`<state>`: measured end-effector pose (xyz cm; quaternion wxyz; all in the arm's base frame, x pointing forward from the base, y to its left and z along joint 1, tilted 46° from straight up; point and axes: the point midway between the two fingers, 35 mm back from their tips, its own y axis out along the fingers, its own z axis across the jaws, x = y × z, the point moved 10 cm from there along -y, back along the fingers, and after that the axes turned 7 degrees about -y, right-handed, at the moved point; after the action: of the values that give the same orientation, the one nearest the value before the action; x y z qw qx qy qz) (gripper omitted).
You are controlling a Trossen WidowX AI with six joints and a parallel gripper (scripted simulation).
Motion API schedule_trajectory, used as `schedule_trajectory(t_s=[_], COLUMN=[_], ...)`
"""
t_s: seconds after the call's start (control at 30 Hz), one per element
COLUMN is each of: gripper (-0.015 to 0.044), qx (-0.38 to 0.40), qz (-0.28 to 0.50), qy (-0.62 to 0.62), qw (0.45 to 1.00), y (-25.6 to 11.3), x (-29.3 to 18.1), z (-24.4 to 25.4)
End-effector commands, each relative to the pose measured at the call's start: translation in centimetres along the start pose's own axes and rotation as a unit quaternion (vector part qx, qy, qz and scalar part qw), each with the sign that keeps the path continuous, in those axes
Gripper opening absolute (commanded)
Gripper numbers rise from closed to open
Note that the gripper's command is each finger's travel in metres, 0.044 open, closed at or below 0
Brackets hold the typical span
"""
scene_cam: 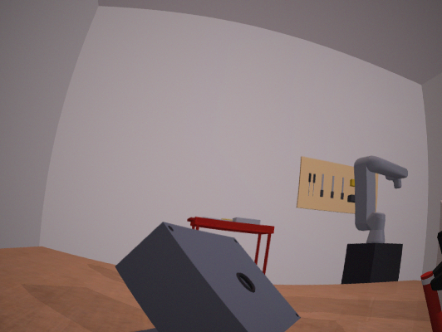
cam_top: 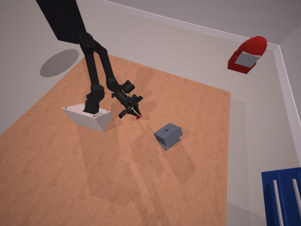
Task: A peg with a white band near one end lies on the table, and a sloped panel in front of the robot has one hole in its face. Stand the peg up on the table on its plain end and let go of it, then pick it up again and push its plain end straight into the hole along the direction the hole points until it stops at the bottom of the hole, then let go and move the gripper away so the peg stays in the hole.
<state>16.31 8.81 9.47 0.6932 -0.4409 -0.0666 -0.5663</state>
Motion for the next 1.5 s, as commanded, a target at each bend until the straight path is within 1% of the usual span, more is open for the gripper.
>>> schedule_trajectory(t_s=[0.0,0.97,1.1,1.47], gripper=[0.0049,0.0049,0.0049,0.0049], qx=[-0.003,-0.019,-0.018,-0.020], qz=[-0.017,-0.141,-0.129,-0.128], qy=[0.002,0.003,0.003,-0.005], qw=[1.000,0.990,0.991,0.992], y=[-0.2,-1.4,-1.5,-1.3], x=[-0.4,-4.1,-3.8,-4.2], z=[-0.1,0.3,0.3,0.2])
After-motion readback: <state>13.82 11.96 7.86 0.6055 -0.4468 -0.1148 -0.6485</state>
